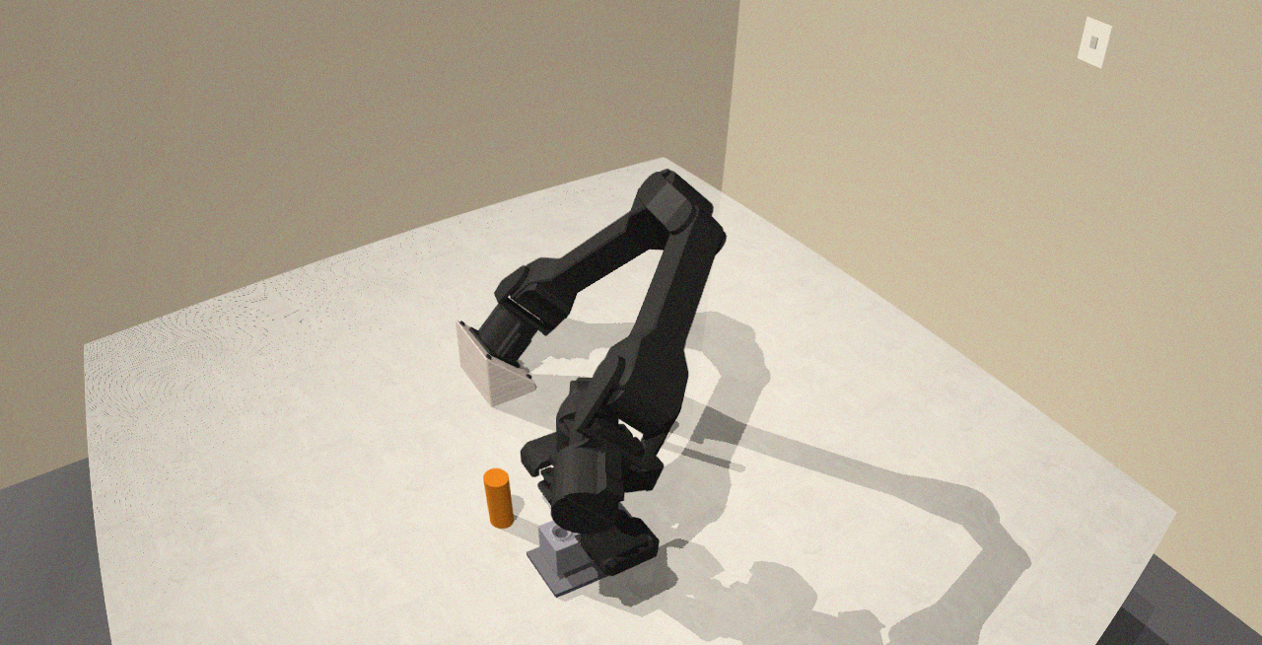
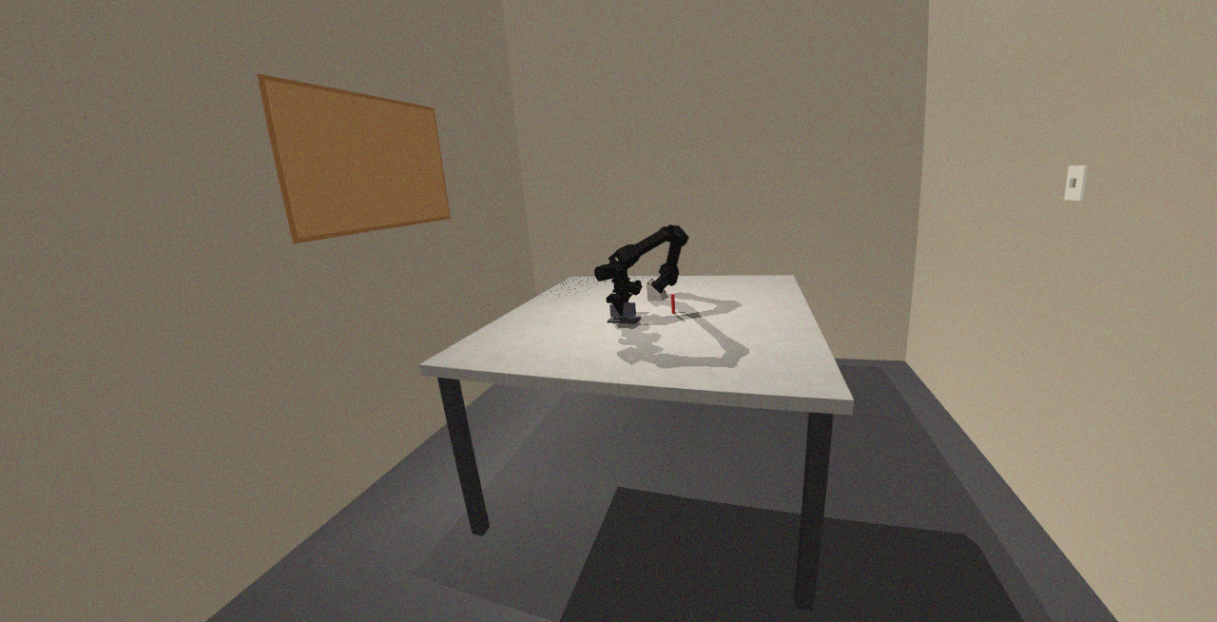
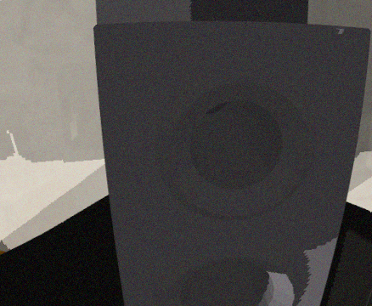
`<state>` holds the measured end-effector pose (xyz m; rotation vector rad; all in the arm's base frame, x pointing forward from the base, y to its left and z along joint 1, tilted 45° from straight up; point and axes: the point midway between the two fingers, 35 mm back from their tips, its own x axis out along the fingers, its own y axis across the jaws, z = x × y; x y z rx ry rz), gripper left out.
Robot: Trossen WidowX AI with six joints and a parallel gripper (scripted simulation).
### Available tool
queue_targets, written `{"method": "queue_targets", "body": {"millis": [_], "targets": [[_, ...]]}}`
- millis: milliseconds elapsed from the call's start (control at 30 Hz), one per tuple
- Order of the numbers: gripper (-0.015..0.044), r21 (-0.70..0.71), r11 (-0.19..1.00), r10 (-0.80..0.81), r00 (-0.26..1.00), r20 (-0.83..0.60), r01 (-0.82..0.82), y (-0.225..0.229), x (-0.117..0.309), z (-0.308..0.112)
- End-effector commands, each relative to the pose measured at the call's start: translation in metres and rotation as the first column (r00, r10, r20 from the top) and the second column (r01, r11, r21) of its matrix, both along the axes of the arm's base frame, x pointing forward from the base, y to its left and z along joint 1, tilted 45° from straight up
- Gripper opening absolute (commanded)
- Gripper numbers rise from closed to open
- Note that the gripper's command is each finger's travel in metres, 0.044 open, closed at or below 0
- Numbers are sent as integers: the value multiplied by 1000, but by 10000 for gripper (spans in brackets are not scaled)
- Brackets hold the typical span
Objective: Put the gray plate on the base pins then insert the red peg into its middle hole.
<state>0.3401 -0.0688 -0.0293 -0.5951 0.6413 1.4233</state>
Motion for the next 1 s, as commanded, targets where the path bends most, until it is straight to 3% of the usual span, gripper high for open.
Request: {"method": "queue_targets", "body": {"millis": [0, 300, 833, 967], "targets": [[0, 4, 1000, -6, 1000, -4, 6, 5, 0, -5], [0, 1, 1000, 1, 1000, 0, -1, 3, 0, -3], [420, 1, 1000, 1, 1000, 0, -1, 3, 0, -3], [440, 1, 1000, 1, 1000, 0, -1, 3, 0, -3]]}}
